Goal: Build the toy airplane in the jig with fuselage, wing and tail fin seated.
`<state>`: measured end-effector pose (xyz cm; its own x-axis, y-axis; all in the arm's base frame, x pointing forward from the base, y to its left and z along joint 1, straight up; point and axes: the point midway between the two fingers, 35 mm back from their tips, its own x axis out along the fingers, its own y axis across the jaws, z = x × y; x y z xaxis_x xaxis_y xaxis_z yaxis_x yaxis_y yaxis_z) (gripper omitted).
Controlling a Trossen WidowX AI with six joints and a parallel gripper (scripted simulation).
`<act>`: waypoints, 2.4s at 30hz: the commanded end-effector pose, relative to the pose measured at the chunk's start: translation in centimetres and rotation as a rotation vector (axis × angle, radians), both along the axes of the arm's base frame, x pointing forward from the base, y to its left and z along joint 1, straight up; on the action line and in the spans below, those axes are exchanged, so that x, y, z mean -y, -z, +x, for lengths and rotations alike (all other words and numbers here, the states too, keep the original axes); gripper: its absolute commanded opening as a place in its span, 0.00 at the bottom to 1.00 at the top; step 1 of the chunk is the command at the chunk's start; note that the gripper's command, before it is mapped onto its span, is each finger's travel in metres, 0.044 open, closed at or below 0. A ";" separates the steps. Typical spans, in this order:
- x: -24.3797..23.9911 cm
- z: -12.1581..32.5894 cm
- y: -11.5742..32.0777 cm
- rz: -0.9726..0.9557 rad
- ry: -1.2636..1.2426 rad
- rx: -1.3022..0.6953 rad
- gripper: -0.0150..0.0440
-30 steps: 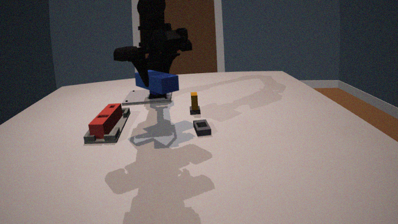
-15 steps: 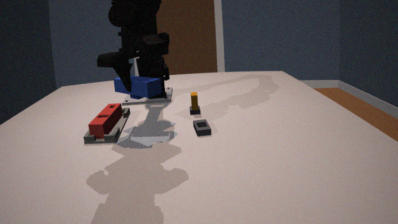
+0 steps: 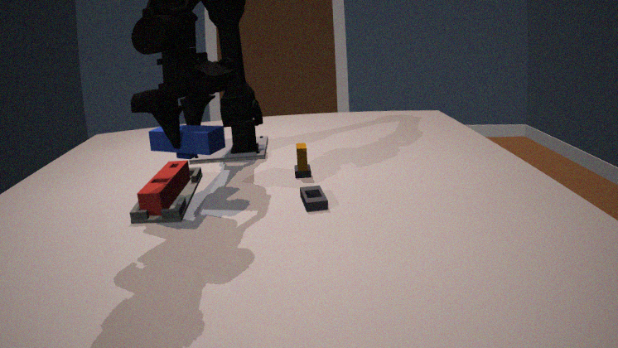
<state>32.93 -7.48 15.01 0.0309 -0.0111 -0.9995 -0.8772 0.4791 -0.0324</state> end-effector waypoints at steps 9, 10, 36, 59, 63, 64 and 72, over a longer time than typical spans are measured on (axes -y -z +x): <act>3.2 -1.5 0.5 -0.007 -0.184 0.001 0.25; 3.5 -1.7 0.6 -0.008 -0.201 0.001 0.25; 6.6 -3.6 1.3 -0.017 -0.392 -0.004 0.59; 6.6 -3.5 2.2 -0.017 -0.392 -0.004 0.59; 6.6 -3.4 2.8 -0.017 -0.392 -0.004 0.59; 6.6 -3.4 3.0 -0.017 -0.392 -0.004 0.59; 6.6 -3.4 4.3 -0.017 -0.392 -0.004 0.59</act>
<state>29.65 -14.20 11.31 0.0403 -0.0209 -0.9990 -0.9929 0.1110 -0.0424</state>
